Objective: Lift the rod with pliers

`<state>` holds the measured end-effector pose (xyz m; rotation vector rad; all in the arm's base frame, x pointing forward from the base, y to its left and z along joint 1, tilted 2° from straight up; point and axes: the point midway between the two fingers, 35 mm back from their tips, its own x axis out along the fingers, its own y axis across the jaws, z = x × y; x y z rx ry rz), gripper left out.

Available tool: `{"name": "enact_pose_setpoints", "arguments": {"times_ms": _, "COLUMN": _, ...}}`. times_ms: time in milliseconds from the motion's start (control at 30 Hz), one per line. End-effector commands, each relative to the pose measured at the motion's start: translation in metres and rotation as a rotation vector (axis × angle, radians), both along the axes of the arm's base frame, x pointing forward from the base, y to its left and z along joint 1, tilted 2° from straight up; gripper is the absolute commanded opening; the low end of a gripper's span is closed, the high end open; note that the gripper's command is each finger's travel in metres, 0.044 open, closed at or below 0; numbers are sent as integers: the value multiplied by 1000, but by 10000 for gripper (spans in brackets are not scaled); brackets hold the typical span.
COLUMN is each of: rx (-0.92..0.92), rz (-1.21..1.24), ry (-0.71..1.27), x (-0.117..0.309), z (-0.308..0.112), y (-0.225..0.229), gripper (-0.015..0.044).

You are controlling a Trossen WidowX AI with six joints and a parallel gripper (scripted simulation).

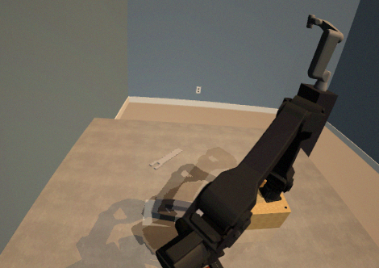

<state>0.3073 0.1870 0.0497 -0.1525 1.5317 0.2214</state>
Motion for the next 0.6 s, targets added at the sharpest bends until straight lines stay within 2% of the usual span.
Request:
{"name": "enact_pose_setpoints", "arguments": {"times_ms": 0, "rx": 3, "rz": 4, "ry": 1, "x": 0, "z": -1, "y": 1, "gripper": 385}}
{"name": "enact_pose_setpoints", "arguments": {"times_ms": 567, "rx": 3, "rz": 4, "ry": 1, "x": 0, "z": -1, "y": 1, "gripper": 363}}
